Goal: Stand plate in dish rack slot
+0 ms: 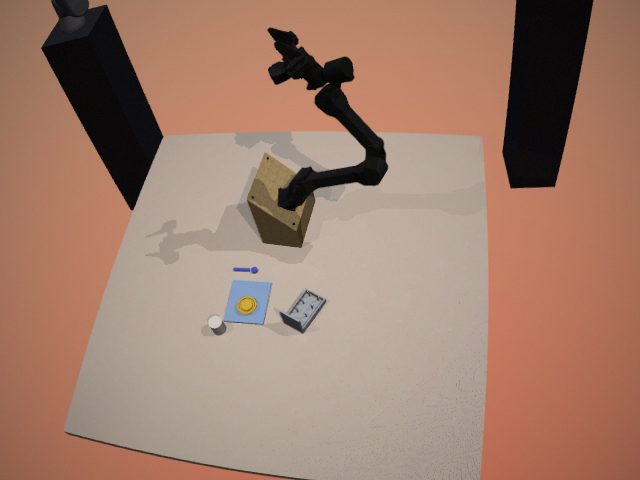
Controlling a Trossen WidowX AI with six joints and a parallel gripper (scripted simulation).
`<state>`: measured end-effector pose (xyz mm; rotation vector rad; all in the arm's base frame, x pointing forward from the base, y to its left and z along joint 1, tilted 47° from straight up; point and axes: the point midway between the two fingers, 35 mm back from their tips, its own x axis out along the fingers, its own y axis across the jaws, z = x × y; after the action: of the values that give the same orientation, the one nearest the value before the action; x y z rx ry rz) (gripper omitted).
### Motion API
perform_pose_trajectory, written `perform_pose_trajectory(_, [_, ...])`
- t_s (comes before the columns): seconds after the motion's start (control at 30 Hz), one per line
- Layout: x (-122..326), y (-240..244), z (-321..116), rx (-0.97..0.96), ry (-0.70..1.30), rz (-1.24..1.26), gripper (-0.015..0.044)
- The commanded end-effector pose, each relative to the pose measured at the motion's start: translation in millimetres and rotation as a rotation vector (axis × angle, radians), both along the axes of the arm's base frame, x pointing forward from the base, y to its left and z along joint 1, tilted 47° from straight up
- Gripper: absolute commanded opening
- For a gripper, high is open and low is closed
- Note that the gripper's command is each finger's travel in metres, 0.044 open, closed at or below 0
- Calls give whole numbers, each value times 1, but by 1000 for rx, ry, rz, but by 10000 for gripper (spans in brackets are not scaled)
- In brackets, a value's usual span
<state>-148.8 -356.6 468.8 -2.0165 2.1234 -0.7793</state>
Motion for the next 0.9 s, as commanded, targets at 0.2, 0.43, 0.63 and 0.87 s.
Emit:
perform_pose_trajectory(0.2, [31, -40, -40, 140, -198, 153, 400])
perform_pose_trajectory(0.43, [59, -66, -73, 258, -334, 247, 400])
perform_pose_trajectory(0.63, [82, -81, -94, 330, -402, 305, 400])
perform_pose_trajectory(0.87, [112, -93, -124, 447, -508, 372, 400])
